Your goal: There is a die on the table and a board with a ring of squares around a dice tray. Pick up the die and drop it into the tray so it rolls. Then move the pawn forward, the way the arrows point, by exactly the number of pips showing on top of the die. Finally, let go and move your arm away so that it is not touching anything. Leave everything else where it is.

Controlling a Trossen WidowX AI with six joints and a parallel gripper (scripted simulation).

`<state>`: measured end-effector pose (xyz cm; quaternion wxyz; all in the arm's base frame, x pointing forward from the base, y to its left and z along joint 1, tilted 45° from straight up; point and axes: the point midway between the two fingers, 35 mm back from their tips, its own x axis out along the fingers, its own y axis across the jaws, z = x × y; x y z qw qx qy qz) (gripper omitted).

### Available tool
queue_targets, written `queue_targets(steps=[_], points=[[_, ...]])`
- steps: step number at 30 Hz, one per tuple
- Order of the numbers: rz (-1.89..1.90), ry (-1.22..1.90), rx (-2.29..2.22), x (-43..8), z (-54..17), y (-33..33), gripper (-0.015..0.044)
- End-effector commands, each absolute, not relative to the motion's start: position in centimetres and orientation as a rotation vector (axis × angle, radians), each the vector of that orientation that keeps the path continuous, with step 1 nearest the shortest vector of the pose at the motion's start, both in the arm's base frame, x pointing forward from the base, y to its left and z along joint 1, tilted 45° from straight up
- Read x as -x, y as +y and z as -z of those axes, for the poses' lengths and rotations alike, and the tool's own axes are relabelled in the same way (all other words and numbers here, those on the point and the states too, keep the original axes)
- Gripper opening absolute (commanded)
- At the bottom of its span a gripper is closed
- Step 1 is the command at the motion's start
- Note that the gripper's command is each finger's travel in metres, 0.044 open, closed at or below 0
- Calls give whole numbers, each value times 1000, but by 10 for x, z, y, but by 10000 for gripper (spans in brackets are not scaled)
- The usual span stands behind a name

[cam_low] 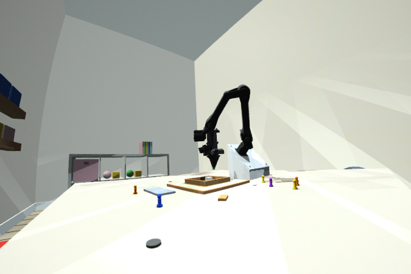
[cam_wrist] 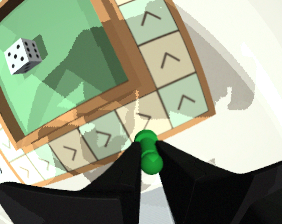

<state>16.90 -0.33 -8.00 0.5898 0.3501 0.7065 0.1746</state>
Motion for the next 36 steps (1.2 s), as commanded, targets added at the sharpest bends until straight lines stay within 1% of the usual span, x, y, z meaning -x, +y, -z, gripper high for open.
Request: queue_targets(steps=[1,11,28,36], points=[[-410,1644,-812,-165,85,-4,0],[-411,1643,-813,-163,109,21,0],[-412,1644,-814,-161,121,33,0],[-413,1641,-806,-164,119,30,210]])
